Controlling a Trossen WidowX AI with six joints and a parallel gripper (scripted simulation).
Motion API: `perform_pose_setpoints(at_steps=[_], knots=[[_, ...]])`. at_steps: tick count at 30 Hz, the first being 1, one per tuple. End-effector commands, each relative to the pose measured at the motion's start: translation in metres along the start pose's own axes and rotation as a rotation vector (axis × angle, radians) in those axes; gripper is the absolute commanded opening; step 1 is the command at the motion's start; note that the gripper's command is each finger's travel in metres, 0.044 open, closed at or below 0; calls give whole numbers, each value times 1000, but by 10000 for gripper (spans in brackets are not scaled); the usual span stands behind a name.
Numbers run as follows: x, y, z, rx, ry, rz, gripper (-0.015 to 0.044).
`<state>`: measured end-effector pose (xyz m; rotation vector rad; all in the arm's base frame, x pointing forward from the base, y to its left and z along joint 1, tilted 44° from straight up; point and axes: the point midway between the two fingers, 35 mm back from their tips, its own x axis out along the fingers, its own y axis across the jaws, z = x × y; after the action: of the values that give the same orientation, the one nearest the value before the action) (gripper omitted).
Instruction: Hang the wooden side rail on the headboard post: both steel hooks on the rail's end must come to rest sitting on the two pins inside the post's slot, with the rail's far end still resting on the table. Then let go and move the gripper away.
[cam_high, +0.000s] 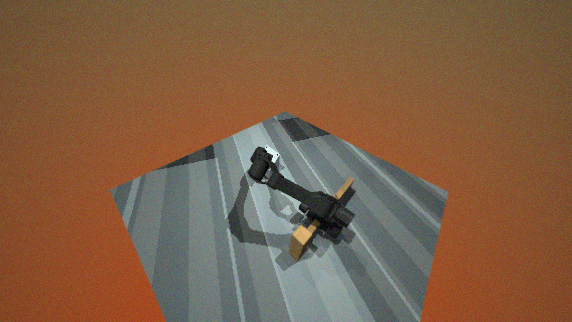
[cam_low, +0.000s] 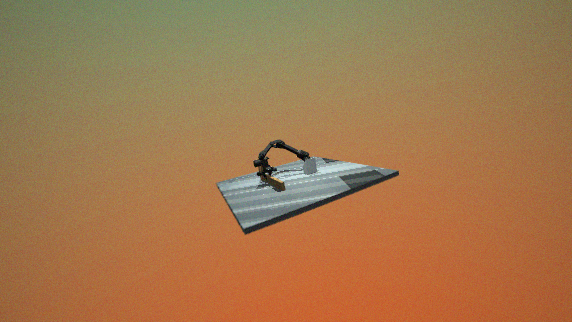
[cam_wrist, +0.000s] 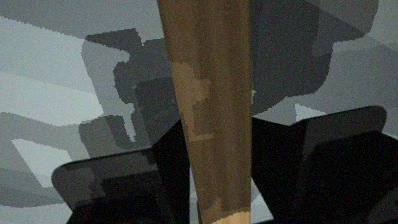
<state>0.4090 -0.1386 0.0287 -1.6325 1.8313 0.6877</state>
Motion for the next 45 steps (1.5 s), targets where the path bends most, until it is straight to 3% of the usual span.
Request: perform_pose_setpoints(at_steps=[1,45], knots=[[-6,-2,1,2,2,-12,0],[-13,-2,1,2,2,-12,0]])
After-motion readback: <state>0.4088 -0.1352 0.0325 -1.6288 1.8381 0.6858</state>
